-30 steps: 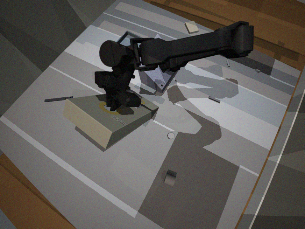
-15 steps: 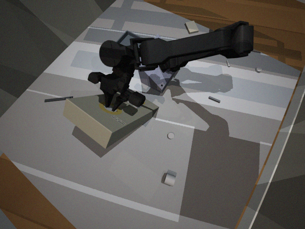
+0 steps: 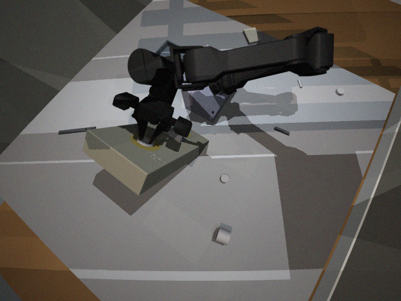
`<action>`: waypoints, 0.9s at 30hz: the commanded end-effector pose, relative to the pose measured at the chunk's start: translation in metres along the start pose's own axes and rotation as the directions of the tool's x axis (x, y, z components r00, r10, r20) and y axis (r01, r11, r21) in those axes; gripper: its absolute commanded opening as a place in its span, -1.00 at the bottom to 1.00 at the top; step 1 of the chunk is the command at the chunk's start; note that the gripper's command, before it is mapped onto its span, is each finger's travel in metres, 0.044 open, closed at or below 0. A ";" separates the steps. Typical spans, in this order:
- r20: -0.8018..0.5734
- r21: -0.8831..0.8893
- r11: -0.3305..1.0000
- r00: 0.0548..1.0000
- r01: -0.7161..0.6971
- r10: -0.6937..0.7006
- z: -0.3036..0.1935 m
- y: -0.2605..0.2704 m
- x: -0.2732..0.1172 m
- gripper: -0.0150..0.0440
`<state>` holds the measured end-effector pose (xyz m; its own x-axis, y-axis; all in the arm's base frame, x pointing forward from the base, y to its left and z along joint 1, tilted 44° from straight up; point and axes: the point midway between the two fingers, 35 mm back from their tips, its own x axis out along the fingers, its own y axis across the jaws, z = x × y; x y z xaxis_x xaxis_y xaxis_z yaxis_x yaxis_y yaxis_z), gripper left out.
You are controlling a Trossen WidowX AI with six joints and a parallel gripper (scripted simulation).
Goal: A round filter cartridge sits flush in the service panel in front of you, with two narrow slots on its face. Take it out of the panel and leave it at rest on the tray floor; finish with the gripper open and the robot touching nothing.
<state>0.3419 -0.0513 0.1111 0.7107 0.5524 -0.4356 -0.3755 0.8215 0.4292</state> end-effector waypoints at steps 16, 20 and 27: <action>0.008 0.047 0.999 1.000 0.014 -0.015 -0.002 0.000 -0.065 -0.49; 0.008 0.047 0.999 1.000 0.014 -0.015 -0.012 0.003 -0.064 -0.49; 0.008 0.048 0.999 1.000 0.014 -0.015 -0.034 0.012 -0.061 -0.49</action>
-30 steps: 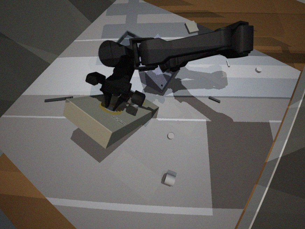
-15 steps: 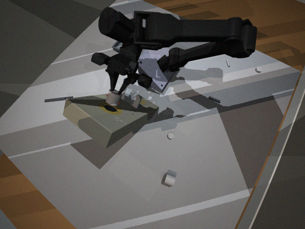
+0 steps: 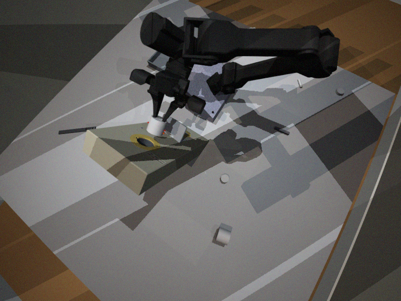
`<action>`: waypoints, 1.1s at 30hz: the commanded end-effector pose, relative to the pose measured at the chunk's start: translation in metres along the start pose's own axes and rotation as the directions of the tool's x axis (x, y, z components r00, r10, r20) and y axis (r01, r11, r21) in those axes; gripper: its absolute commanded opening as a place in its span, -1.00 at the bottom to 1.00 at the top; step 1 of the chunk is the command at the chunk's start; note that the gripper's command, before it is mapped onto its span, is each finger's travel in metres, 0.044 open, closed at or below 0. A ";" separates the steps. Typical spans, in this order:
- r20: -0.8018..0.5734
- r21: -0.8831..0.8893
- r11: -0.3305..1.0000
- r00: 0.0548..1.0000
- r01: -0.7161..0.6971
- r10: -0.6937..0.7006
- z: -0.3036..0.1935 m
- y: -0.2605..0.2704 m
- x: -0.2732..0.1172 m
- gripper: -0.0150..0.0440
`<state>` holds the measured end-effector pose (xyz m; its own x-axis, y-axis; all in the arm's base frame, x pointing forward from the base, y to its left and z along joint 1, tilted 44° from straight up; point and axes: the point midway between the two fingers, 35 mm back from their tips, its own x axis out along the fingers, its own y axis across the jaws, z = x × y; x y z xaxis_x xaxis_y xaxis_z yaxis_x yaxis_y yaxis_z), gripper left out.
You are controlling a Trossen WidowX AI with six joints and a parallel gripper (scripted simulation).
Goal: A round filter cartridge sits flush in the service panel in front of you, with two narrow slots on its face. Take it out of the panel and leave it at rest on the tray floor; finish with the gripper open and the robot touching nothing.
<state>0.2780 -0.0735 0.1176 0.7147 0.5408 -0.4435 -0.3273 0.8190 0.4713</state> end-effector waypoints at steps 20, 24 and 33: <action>0.000 0.001 1.000 1.000 0.000 0.000 -0.042 0.014 0.006 -0.14; 0.000 0.001 1.000 1.000 0.000 0.000 -0.042 0.014 0.006 -0.14; 0.010 -0.015 1.000 1.000 0.000 0.000 0.003 0.001 -0.001 -0.14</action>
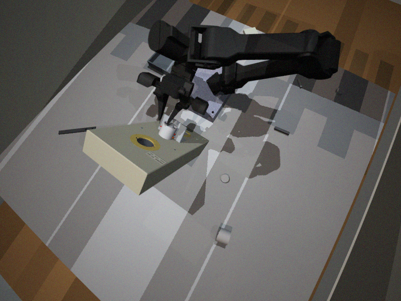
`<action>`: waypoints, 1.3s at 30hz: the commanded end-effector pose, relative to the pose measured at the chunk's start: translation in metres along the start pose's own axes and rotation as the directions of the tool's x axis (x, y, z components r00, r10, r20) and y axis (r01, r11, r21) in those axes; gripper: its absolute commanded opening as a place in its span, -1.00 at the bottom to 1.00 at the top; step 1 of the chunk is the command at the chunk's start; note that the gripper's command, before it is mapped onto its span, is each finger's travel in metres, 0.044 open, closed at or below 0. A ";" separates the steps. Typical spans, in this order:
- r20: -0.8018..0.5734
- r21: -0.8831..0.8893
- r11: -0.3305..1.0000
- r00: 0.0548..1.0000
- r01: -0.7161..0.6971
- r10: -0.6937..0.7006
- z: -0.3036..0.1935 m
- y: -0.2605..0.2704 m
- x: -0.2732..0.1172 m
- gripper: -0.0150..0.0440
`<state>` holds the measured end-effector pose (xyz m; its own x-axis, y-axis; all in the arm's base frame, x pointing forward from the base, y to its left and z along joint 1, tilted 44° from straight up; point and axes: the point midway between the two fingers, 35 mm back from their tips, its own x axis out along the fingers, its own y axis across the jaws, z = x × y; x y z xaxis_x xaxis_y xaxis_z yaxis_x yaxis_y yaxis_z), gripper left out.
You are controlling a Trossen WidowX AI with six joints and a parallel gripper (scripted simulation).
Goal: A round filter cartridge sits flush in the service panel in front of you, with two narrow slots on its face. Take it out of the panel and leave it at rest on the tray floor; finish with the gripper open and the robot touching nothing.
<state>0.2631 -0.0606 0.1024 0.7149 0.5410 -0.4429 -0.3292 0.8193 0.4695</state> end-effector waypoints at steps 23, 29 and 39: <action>-0.214 0.176 0.984 0.975 -0.017 0.055 0.043 -0.017 -0.024 0.54; -0.392 0.314 0.949 0.910 -0.003 0.133 -0.010 0.006 -0.012 0.54; -0.393 0.314 0.950 0.910 -0.001 0.131 -0.015 0.006 -0.001 0.54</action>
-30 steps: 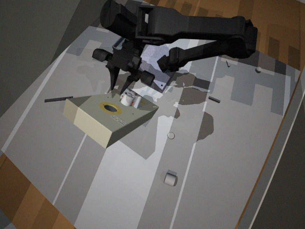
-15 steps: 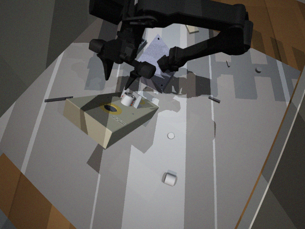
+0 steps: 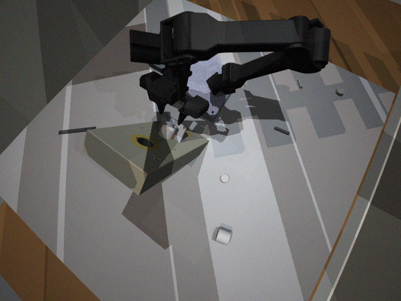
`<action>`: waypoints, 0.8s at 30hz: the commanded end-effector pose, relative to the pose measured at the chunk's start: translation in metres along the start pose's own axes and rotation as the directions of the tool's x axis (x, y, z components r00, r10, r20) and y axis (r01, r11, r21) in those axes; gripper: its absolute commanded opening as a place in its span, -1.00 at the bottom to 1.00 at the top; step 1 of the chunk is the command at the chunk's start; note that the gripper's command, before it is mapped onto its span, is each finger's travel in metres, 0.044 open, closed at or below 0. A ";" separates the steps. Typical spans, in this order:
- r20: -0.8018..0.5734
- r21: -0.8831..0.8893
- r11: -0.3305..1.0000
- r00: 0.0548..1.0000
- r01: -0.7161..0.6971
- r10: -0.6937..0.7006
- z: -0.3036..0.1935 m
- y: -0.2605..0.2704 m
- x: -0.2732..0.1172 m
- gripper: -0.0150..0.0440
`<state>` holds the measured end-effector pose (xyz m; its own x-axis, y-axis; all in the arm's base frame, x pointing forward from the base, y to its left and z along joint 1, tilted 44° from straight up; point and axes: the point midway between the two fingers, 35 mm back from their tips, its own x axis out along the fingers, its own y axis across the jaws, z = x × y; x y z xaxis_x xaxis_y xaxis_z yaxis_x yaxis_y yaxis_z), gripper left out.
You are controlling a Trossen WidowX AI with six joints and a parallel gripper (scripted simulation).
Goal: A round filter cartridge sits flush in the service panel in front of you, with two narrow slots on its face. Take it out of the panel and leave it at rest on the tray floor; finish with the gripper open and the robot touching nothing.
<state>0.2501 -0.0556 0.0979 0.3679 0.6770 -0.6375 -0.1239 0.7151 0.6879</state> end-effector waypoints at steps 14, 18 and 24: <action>-0.003 0.002 1.000 1.000 0.004 -0.004 0.000 -0.001 0.027 0.54; -0.002 0.002 1.000 1.000 0.003 -0.003 -0.001 0.000 0.033 0.54; -0.006 0.000 1.000 1.000 0.006 -0.006 -0.001 0.000 0.037 0.45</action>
<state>0.2628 -0.0299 0.0730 0.3620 0.6744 -0.6435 -0.1219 0.7187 0.6846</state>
